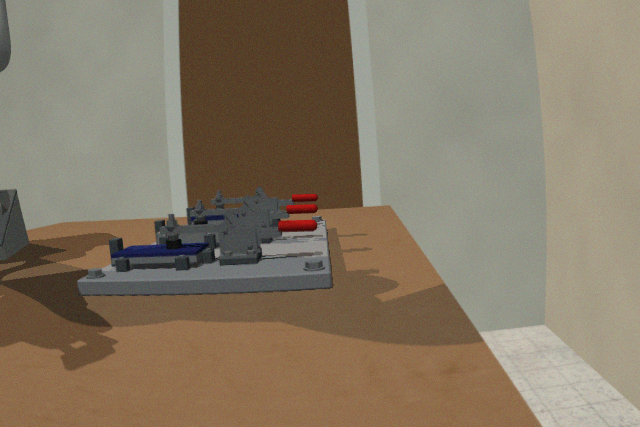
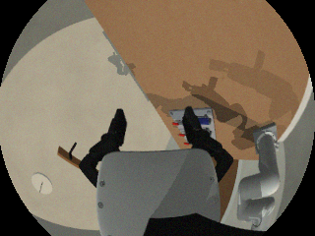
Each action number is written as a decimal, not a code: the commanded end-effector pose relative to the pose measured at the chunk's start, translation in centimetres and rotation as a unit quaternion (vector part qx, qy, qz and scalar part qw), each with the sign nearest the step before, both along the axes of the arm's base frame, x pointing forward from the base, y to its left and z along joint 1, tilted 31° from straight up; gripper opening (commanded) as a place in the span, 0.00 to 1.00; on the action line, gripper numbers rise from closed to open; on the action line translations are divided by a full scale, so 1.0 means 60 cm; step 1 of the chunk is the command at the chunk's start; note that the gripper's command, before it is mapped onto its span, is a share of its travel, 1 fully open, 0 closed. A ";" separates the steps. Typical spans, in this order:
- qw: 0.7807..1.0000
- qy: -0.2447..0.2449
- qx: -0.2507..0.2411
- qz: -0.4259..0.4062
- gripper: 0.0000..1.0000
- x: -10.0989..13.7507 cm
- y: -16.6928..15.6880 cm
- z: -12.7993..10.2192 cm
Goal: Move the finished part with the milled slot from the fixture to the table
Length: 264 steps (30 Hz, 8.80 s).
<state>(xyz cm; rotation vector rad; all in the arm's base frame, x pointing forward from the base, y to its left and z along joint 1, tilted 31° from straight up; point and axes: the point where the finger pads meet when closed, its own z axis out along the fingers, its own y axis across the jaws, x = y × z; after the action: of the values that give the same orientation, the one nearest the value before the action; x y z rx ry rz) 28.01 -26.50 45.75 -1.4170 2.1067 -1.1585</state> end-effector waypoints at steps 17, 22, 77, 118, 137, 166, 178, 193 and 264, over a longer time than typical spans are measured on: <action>0.998 0.060 -0.012 0.011 1.00 0.013 0.061 -0.035; 0.998 0.060 -0.012 0.011 1.00 0.013 0.061 -0.035; 0.942 0.323 -0.057 0.074 1.00 0.065 0.328 -0.205; 0.942 0.323 -0.057 0.074 1.00 0.065 0.328 -0.205; 0.942 0.323 -0.057 0.074 1.00 0.065 0.328 -0.205; 0.711 0.475 -0.274 0.440 1.00 0.118 0.481 -0.313; 0.524 0.506 -0.363 0.582 1.00 0.119 0.560 -0.371; 0.473 0.508 -0.381 0.610 0.00 0.117 0.578 -0.385; 0.474 0.508 -0.381 0.610 1.00 0.117 0.578 -0.385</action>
<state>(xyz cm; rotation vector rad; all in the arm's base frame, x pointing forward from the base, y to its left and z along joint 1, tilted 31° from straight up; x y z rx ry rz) 34.99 8.14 22.54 -3.5946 -0.0751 -0.4281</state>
